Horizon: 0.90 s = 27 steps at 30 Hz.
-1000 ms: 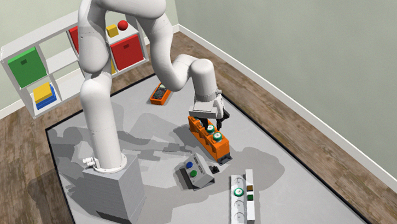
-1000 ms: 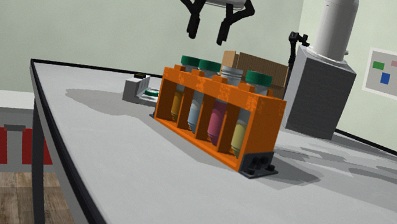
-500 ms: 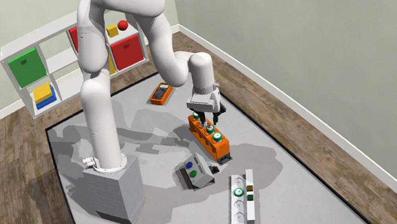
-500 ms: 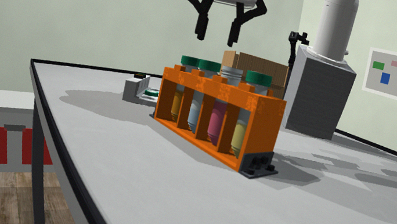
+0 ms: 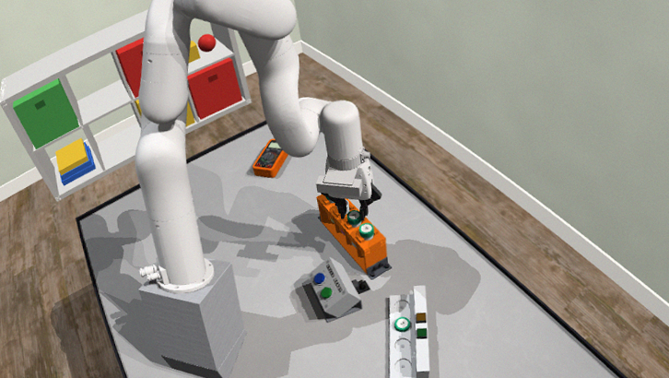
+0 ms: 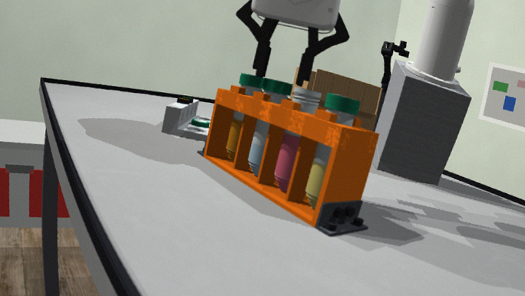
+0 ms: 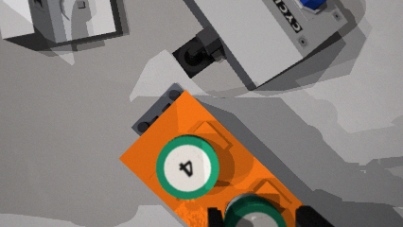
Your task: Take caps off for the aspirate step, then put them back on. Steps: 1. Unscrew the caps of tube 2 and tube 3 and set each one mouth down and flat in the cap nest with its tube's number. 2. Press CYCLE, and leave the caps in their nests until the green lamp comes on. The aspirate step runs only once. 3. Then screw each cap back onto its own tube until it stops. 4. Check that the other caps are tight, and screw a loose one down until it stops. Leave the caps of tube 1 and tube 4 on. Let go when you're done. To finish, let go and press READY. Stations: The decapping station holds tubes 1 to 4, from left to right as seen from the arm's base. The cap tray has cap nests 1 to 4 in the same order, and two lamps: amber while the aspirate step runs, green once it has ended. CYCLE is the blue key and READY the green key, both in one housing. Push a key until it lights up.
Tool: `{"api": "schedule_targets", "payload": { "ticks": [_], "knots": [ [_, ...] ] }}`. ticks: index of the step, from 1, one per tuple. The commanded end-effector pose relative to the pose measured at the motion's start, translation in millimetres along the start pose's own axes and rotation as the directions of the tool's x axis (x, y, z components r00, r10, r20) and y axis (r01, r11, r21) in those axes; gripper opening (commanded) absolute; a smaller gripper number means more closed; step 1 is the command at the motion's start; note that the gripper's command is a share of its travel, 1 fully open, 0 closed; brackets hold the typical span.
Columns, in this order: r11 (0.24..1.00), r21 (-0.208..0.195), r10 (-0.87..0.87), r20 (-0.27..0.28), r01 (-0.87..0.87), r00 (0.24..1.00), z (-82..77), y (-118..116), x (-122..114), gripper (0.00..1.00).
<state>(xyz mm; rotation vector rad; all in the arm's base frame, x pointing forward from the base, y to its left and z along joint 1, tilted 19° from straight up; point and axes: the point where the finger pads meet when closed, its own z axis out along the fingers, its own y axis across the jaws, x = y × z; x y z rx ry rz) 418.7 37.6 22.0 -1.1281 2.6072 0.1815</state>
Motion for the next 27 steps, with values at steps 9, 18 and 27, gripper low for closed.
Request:
{"api": "schedule_targets", "payload": {
  "ticks": [9, 18, 27],
  "knots": [
    [1.0, 0.005, 0.0, 0.004, 0.0, 1.0, 2.7, -2.1, -1.4, 0.46],
    [1.0, 0.005, 0.0, 0.004, 0.0, 1.0, 7.2, -2.0, -1.4, 0.46],
    [1.0, 0.005, 0.0, 0.004, 0.0, 1.0, 10.7, -2.0, -1.4, 0.46]
  ]
}}
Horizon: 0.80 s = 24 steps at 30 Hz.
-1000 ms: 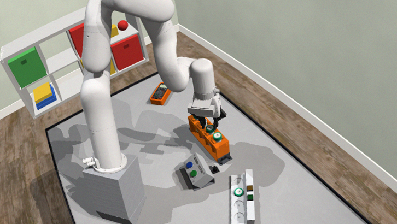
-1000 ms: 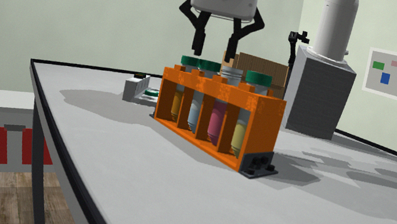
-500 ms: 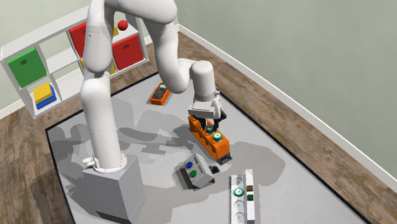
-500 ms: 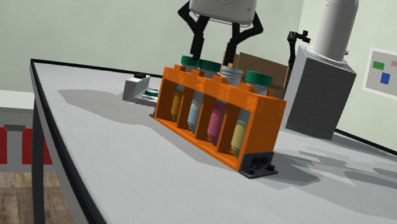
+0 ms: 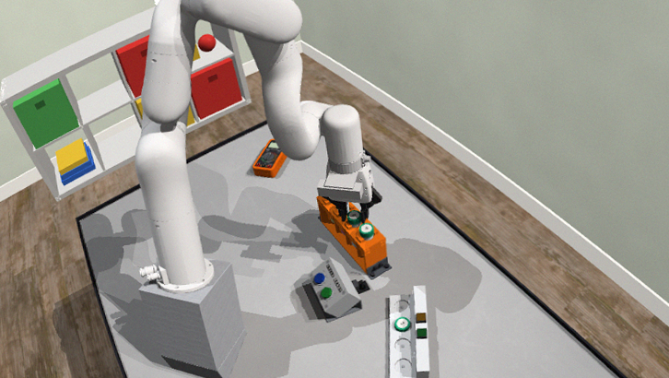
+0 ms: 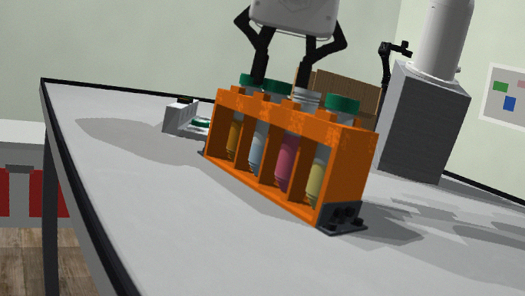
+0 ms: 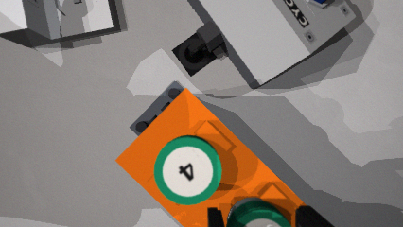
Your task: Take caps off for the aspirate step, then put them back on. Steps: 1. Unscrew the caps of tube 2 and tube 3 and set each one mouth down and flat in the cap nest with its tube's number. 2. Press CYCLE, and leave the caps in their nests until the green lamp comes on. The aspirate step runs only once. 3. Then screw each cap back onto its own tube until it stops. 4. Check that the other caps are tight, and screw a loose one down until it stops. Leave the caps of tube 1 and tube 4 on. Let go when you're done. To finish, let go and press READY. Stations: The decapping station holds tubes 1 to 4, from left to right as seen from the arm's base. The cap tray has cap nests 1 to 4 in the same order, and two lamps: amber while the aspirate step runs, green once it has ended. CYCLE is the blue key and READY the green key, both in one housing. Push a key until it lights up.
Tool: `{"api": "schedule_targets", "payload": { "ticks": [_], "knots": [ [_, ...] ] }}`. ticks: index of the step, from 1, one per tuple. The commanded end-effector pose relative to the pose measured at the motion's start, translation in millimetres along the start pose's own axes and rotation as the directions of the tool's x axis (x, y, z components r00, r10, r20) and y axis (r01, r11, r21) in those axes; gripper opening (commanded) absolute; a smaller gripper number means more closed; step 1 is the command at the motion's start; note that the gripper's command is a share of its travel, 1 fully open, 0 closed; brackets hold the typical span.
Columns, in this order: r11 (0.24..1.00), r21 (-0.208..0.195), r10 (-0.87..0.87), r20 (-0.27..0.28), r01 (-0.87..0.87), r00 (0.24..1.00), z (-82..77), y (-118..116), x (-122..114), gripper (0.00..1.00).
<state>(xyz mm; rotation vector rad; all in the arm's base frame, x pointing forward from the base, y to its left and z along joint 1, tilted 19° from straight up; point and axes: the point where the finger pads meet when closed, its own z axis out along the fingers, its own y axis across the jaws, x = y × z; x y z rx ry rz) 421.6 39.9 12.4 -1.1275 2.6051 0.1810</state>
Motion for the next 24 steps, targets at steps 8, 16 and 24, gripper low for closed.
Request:
{"api": "schedule_targets", "payload": {
  "ticks": [8, 16, 24],
  "knots": [
    [1.0, 0.004, 0.0, 0.002, 0.0, 1.0, 1.0, -1.5, -0.9, 0.0],
    [1.0, 0.004, 0.0, 0.002, 0.0, 1.0, 1.0, -1.5, -0.8, 0.0],
    [0.98, 0.004, -0.199, 0.001, 0.198, 0.98, 0.9, -1.5, -0.8, 0.0]
  ]
}}
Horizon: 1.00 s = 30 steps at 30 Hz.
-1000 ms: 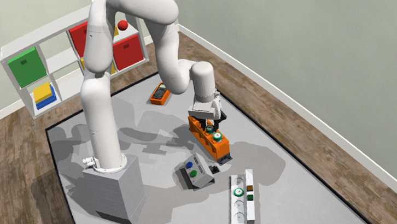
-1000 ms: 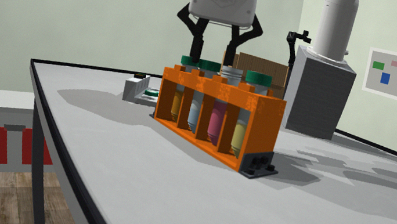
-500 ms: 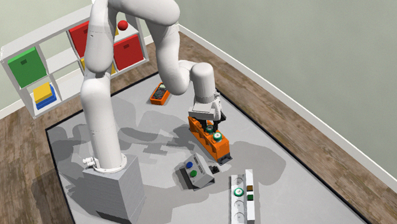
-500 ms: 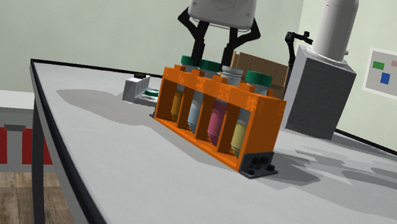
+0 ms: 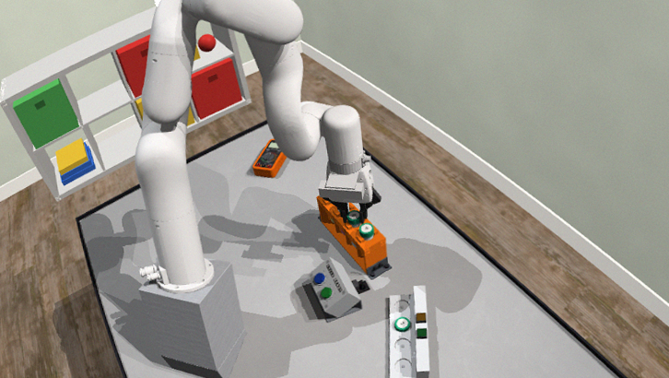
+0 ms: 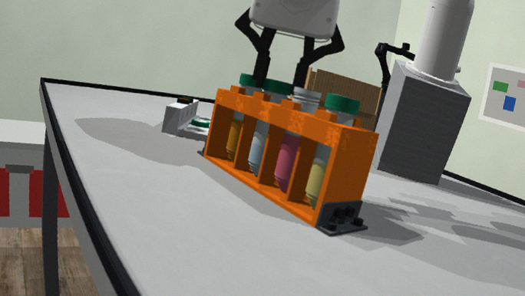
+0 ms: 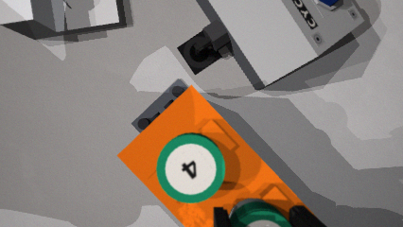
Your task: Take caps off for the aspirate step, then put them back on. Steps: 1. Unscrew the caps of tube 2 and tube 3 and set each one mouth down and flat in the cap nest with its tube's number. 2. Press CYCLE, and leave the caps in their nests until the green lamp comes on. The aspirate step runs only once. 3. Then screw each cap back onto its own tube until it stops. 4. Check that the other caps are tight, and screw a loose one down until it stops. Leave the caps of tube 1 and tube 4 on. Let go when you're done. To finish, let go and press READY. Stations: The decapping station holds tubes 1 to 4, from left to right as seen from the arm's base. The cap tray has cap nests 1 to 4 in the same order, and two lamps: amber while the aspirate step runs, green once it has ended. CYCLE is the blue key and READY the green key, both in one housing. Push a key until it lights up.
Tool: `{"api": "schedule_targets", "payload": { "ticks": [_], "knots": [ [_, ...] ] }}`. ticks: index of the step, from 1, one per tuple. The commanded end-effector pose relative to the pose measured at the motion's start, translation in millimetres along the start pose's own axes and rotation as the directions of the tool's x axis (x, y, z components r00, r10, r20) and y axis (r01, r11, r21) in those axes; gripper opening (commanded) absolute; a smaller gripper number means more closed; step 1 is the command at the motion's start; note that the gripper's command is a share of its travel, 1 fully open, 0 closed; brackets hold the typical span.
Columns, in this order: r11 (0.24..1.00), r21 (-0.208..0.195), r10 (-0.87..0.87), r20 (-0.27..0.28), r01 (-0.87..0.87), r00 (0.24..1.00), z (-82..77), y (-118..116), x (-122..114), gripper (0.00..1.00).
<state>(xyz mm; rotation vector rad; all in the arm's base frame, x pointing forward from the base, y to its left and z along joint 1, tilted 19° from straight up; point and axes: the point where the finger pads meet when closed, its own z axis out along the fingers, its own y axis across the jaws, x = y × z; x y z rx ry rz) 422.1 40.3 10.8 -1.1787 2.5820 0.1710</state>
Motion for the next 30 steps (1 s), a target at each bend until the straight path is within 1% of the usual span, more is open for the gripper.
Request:
{"api": "schedule_targets", "payload": {
  "ticks": [1, 6, 8, 11, 17, 23, 25, 26, 30],
  "knots": [
    [0.978, 0.004, -0.209, 0.003, 0.209, 0.978, -0.9, -1.5, -0.7, 0.0],
    [0.897, 0.005, -0.442, 0.002, 0.442, 0.897, -1.0, -1.5, -0.8, 0.0],
    [0.897, 0.005, -0.442, 0.002, 0.442, 0.897, -1.0, -1.5, -0.8, 0.0],
    [0.82, 0.005, -0.573, 0.001, 0.573, 0.82, -1.1, -1.5, -0.7, 0.0],
    [0.627, 0.004, -0.779, -0.002, 0.779, 0.627, -1.2, -1.5, -0.7, 0.0],
    [0.399, 0.002, -0.917, -0.004, 0.917, 0.399, -1.3, -1.5, -0.6, 0.0],
    [0.399, 0.002, -0.917, -0.004, 0.917, 0.399, -1.3, -1.5, -0.6, 0.0],
    [0.333, 0.004, -0.943, -0.002, 0.943, 0.333, -1.3, -1.5, -0.6, 0.0],
    [0.14, 0.004, -0.99, -0.003, 0.99, 0.14, -1.4, -1.5, -0.6, 0.0]
  ]
}}
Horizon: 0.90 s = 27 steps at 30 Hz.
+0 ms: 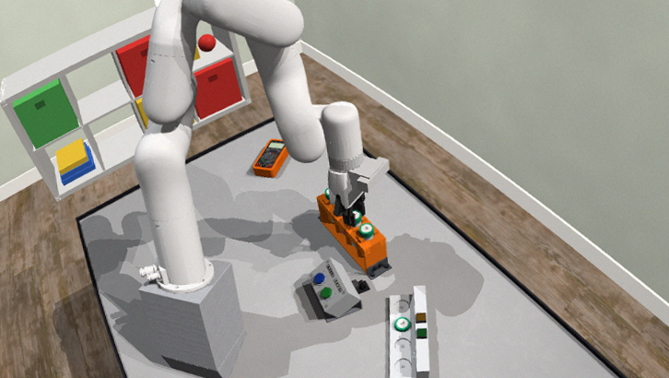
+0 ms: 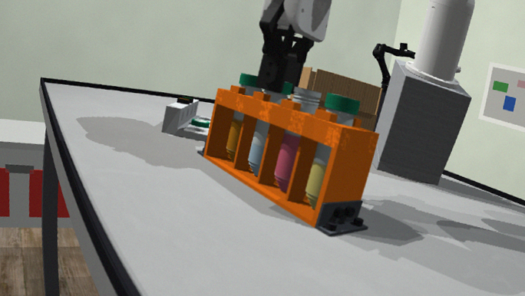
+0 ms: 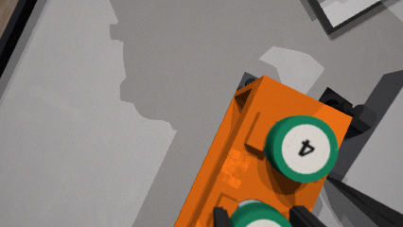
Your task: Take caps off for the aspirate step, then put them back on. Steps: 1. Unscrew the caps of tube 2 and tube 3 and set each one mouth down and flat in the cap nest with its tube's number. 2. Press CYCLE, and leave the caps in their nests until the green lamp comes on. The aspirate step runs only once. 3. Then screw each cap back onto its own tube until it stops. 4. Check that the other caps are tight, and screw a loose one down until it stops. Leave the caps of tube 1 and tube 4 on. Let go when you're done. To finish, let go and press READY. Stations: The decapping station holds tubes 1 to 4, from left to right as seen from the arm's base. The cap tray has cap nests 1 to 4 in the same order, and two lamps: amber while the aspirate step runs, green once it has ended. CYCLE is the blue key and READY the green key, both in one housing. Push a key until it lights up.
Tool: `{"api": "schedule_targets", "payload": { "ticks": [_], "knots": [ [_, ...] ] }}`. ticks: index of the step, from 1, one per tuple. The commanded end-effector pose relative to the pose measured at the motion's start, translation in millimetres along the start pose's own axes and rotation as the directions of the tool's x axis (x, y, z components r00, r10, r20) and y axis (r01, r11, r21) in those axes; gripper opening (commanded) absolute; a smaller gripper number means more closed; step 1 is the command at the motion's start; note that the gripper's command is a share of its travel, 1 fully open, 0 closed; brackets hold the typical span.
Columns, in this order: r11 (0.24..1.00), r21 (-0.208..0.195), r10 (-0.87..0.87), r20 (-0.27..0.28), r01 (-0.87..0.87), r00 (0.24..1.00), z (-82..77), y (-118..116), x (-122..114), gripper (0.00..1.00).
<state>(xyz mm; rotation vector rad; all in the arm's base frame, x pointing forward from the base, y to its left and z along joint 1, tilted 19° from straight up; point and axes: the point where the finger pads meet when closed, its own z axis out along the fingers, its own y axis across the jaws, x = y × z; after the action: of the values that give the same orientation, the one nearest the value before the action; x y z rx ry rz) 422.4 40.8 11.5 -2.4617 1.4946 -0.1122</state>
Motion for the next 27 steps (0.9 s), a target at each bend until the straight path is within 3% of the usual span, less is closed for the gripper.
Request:
{"api": "schedule_targets", "payload": {
  "ticks": [1, 13, 14, 24, 27],
  "knots": [
    [0.962, 0.052, -0.27, 0.018, 0.269, 0.963, -0.9, -0.4, 1.5, 0.0],
    [0.943, 0.055, -0.328, 0.016, 0.327, 0.944, -0.9, -0.4, 1.5, 0.0],
    [0.943, 0.055, -0.328, 0.016, 0.327, 0.944, -1.0, -0.4, 1.5, 0.46],
    [0.943, 0.055, -0.328, 0.016, 0.327, 0.944, -0.9, -0.4, 1.5, 0.46],
    [0.995, 0.049, -0.085, 0.029, 0.083, 0.996, -0.9, -0.3, 1.4, 0.46]
  ]
}}
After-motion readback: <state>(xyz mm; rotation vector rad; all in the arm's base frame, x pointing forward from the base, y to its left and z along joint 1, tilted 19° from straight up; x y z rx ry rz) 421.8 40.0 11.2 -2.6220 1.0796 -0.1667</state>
